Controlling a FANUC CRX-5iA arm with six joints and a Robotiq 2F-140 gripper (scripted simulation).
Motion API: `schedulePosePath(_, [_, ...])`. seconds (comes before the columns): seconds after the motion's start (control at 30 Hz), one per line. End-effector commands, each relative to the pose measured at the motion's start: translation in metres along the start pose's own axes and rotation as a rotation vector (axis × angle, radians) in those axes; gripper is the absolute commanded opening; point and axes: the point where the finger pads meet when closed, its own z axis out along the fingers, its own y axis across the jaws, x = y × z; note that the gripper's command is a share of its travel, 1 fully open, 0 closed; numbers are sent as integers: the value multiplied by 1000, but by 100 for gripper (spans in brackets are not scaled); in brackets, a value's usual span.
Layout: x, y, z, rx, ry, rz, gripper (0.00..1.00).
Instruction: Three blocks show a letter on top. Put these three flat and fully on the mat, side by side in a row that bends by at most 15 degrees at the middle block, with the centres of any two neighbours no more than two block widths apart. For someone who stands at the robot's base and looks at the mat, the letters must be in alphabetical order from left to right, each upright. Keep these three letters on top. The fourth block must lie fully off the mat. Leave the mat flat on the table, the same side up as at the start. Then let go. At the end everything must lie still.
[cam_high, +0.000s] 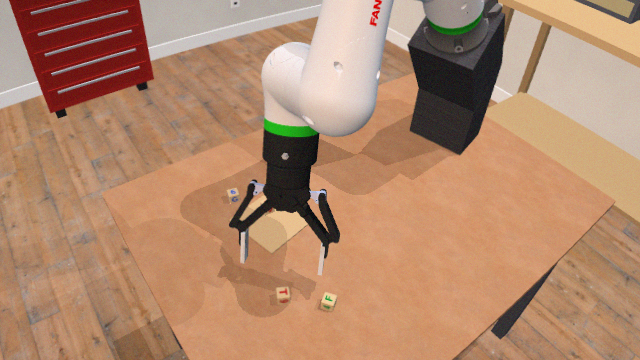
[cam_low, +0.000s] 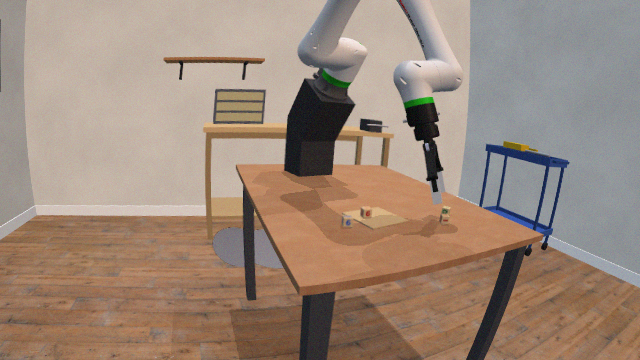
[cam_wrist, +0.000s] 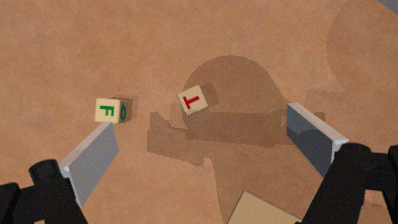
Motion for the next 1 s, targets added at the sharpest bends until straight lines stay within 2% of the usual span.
schedulePosePath(0.0, [-2,2,-1,4,6,-1,100])
schedulePosePath(0.4, [-2,2,-1,4,6,-1,100])
schedulePosePath(0.5, [-53,23,-31,3,6,-1,100])
schedulePosePath(0.57, [-64,28,-38,3,6,-1,100])
schedulePosePath(0.87, [-152,64,-90,3,5,-3,100])
schedulePosePath(0.93, [-152,64,-90,3,5,-3,100])
schedulePosePath(0.97, [-162,69,-95,2,5,-3,100])
